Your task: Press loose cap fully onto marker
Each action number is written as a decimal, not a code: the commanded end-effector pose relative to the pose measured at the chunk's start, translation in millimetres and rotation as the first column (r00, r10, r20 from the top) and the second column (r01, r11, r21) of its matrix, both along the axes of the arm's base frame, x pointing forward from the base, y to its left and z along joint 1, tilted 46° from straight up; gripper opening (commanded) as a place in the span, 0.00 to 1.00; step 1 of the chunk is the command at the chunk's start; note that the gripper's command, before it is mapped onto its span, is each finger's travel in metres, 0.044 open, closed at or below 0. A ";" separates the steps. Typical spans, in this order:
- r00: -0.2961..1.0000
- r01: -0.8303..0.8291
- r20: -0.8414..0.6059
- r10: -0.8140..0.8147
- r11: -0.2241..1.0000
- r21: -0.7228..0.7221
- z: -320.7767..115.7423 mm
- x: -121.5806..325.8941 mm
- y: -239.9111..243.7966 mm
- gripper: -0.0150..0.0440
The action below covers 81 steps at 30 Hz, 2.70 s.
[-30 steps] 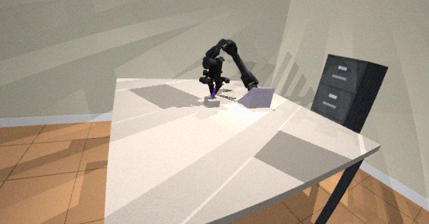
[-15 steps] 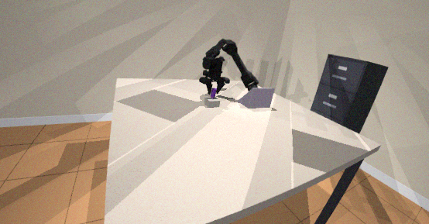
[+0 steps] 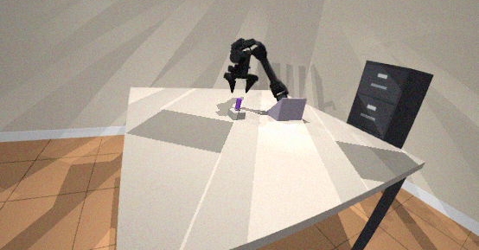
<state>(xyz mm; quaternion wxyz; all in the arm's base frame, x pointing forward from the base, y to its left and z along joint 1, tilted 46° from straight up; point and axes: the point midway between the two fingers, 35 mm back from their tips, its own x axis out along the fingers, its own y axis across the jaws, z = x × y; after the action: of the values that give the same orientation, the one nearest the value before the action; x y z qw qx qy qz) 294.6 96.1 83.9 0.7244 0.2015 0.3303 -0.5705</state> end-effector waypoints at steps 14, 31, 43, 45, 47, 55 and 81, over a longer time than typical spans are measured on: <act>0.464 -0.671 -0.675 0.573 0.725 0.153 0.9 -5.3 -0.9 0.42; 0.154 -0.772 -0.772 0.617 0.563 0.296 -0.8 -5.9 -2.5 0.25; 0.154 -0.772 -0.772 0.617 0.563 0.296 -9.0 -4.4 -10.8 0.25; 0.154 -0.772 -0.772 0.617 0.563 0.296 -10.9 -4.1 -12.7 0.25; 0.155 -0.772 -0.772 0.617 0.563 0.295 -12.8 -3.7 -14.6 0.25; 0.155 -0.772 -0.772 0.616 0.563 0.295 -20.5 -2.4 -22.4 0.25; 0.063 -0.810 -0.776 0.627 0.487 0.327 36.7 -12.4 36.7 0.25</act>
<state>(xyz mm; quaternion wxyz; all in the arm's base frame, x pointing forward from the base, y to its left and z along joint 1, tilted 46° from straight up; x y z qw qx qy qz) 285.4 129.0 114.7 0.6785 -0.3544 0.6184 -0.1776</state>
